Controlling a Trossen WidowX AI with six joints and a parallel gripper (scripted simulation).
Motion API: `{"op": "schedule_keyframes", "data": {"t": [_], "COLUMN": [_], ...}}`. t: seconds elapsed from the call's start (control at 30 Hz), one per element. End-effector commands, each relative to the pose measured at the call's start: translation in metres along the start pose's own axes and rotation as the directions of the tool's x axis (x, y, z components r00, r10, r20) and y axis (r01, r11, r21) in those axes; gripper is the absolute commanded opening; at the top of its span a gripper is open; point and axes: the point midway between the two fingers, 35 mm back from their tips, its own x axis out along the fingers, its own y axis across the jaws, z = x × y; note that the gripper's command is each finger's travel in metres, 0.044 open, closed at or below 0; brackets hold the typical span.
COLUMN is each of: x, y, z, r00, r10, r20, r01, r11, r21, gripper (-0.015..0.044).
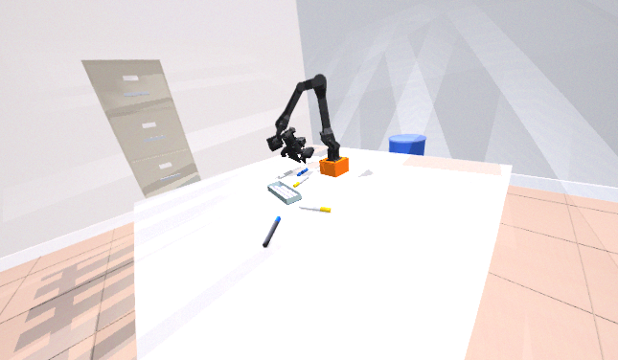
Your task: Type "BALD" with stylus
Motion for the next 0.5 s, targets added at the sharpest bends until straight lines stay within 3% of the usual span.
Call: {"op": "schedule_keyframes", "data": {"t": [0.0,0.47], "x": [0.0047,0.0132], "y": [-0.0013,-0.0014], "z": [-0.001,-0.0058], "r00": [1.0,1.0], "r10": [-0.006,-0.006], "r20": [0.009,0.009], "r01": [0.006,0.006], "r11": [1.0,1.0], "r21": [0.001,0.001], "gripper": [0.015,0.015]}}
